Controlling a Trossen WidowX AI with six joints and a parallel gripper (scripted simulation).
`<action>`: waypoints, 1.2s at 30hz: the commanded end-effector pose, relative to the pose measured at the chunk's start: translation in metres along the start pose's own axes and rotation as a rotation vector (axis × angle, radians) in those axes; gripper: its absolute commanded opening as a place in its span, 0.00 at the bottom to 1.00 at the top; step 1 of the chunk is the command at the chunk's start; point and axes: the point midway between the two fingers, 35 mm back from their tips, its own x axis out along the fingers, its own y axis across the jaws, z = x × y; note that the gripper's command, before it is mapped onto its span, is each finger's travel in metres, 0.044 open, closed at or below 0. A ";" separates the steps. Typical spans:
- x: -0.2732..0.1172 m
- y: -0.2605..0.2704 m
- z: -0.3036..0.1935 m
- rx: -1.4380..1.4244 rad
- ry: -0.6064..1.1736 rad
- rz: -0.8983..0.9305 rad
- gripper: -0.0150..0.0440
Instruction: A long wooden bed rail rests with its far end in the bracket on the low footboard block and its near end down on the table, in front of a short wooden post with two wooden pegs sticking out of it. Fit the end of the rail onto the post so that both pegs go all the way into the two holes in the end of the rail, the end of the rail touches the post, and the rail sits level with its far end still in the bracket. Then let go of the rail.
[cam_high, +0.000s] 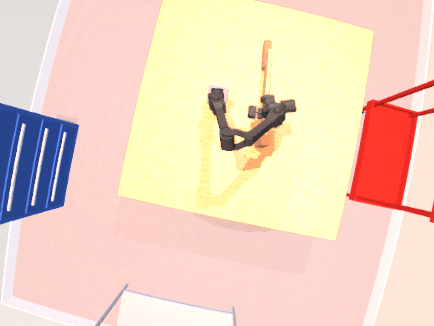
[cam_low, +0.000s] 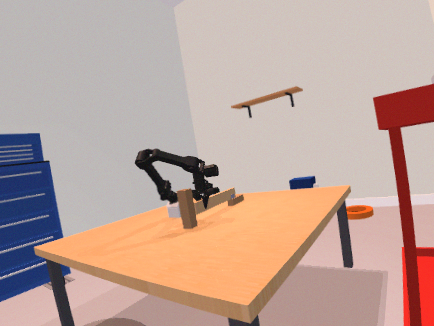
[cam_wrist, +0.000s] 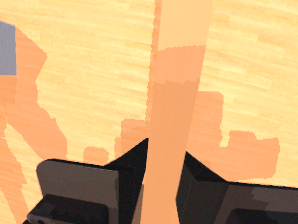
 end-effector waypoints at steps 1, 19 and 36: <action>0.000 0.000 -0.002 -0.001 0.001 -0.001 0.25; -0.002 0.000 -0.007 -0.001 0.001 -0.001 0.25; -0.001 0.000 -0.013 -0.001 0.002 -0.001 0.25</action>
